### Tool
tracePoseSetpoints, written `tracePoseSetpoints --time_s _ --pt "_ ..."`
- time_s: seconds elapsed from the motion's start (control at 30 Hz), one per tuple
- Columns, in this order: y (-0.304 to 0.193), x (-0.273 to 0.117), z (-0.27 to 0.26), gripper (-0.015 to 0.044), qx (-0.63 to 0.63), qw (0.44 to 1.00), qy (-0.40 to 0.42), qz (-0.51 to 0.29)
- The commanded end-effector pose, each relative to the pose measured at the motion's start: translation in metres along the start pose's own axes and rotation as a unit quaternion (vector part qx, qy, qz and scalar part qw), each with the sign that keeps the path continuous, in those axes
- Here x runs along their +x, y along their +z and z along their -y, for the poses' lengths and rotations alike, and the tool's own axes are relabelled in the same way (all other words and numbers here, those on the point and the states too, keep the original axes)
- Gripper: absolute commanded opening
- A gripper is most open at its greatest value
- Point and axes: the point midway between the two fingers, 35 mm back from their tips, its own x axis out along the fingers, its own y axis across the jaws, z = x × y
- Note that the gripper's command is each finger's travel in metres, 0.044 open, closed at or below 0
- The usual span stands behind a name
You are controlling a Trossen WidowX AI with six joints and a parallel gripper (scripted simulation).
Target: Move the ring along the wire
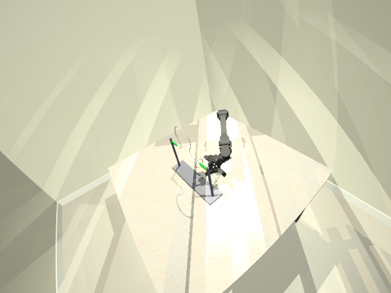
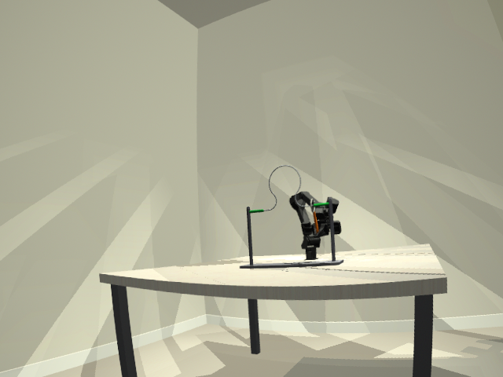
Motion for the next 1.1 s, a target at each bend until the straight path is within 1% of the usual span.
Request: tracePoseSetpoints --time_s 0.0,0.73,1.07 --pt "0.0 -0.001 -0.004 -0.015 0.001 1.0 -0.002 0.001" --pt "0.0 -0.003 -0.025 -0.015 0.002 1.0 -0.006 0.004" --pt "-0.012 0.003 -0.026 -0.015 0.002 1.0 -0.006 0.004"
